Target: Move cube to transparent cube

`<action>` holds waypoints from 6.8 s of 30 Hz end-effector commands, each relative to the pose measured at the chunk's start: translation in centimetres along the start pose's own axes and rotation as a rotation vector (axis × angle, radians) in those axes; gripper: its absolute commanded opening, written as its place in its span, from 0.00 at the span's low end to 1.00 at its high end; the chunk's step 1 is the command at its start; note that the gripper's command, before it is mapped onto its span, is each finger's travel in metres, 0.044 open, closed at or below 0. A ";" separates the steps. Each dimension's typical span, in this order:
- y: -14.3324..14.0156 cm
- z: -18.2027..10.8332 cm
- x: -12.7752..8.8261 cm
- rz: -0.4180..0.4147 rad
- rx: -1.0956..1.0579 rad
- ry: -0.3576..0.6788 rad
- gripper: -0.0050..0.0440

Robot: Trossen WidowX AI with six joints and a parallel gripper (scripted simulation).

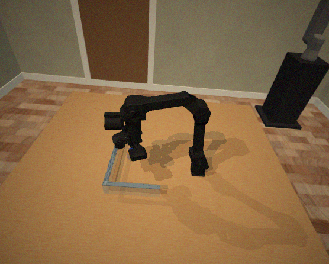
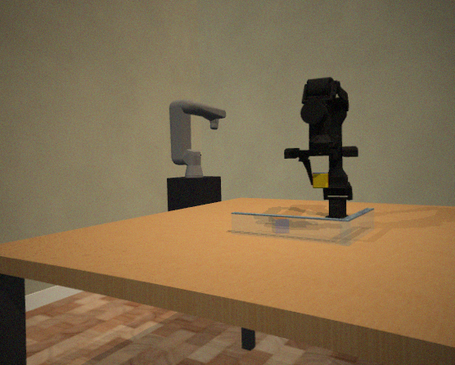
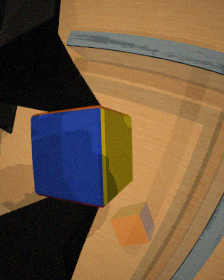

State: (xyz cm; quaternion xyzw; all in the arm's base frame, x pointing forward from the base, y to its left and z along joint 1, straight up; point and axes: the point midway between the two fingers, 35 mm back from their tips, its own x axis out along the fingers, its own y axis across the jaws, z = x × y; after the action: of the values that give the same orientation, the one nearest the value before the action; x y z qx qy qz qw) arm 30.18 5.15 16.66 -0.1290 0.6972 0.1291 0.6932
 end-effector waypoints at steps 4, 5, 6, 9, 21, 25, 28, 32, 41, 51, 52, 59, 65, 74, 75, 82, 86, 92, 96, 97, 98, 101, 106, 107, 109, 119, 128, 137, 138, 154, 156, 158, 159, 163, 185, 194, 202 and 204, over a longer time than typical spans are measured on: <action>-3.1 -1.8 0.4 -0.007 0.131 -0.031 0.10; -3.8 -2.3 0.8 -0.007 0.165 -0.031 0.10; -4.5 -2.9 1.3 -0.007 0.199 -0.030 0.10; -5.2 -3.5 1.7 -0.008 0.233 -0.030 0.10; -7.5 -6.1 3.4 -0.008 0.367 -0.029 0.10; -7.5 -6.1 3.4 -0.008 0.367 -0.029 0.10; -7.5 -6.1 3.4 -0.008 0.367 -0.029 0.10; -7.5 -6.1 3.4 -0.008 0.367 -0.029 0.10; -7.5 -6.1 3.4 -0.008 0.367 -0.029 0.10; -7.5 -6.1 3.4 -0.008 0.367 -0.029 0.10; -7.5 -6.0 3.6 -0.008 0.367 -0.029 0.10; -7.7 -5.8 7.8 -0.008 0.367 -0.029 0.10; -7.6 -5.9 10.4 -0.008 0.367 -0.029 0.10; -7.6 -5.9 10.7 -0.008 0.367 -0.029 0.10; -7.6 -5.9 10.8 -0.008 0.367 -0.029 0.10; -7.6 -5.9 11.6 -0.008 0.367 -0.029 0.10; -7.6 -5.9 12.2 -0.008 0.367 -0.029 0.10; -7.6 -5.9 12.3 -0.008 0.367 -0.029 0.10; -7.6 -5.8 12.0 -0.009 0.368 -0.033 0.20; -7.6 -5.8 12.0 -0.009 0.368 -0.033 0.25; -7.6 -5.8 12.0 -0.009 0.368 -0.033 0.30; -7.6 -5.8 12.0 -0.009 0.368 -0.033 0.44; -7.6 -5.8 12.0 -0.009 0.368 -0.033 0.67; -7.6 -5.8 12.0 -0.009 0.368 -0.033 0.67; -7.6 -5.8 12.0 -0.009 0.368 -0.033 0.67; -7.6 -5.8 12.0 -0.009 0.368 -0.033 0.67; -7.7 -5.6 10.0 -0.009 0.368 -0.032 0.67; -7.5 -6.1 3.4 -0.008 0.367 -0.029 0.67; -7.5 -6.1 3.4 -0.008 0.367 -0.029 0.67; -7.5 -6.0 2.2 -0.010 0.367 -0.034 1.00; -7.4 -6.3 0.3 -0.009 0.367 -0.034 1.00; -7.3 -6.4 -0.7 -0.009 0.367 -0.033 1.00; -7.3 -6.5 -0.8 -0.009 0.367 -0.033 1.00; -7.4 -6.3 0.1 -0.008 0.367 -0.030 0.95; -7.4 -6.2 0.9 -0.012 0.079 -0.028 0.97; -7.5 -6.0 2.2 -0.018 -0.341 -0.025 1.00; -7.6 -5.9 3.1 -0.022 -0.682 -0.022 1.00; -7.6 -5.9 3.4 -0.023 -0.775 -0.021 1.00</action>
State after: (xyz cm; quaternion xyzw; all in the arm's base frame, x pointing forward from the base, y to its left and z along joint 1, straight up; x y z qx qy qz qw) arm 27.24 -4.03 13.30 -0.3303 0.6242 0.3279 0.6275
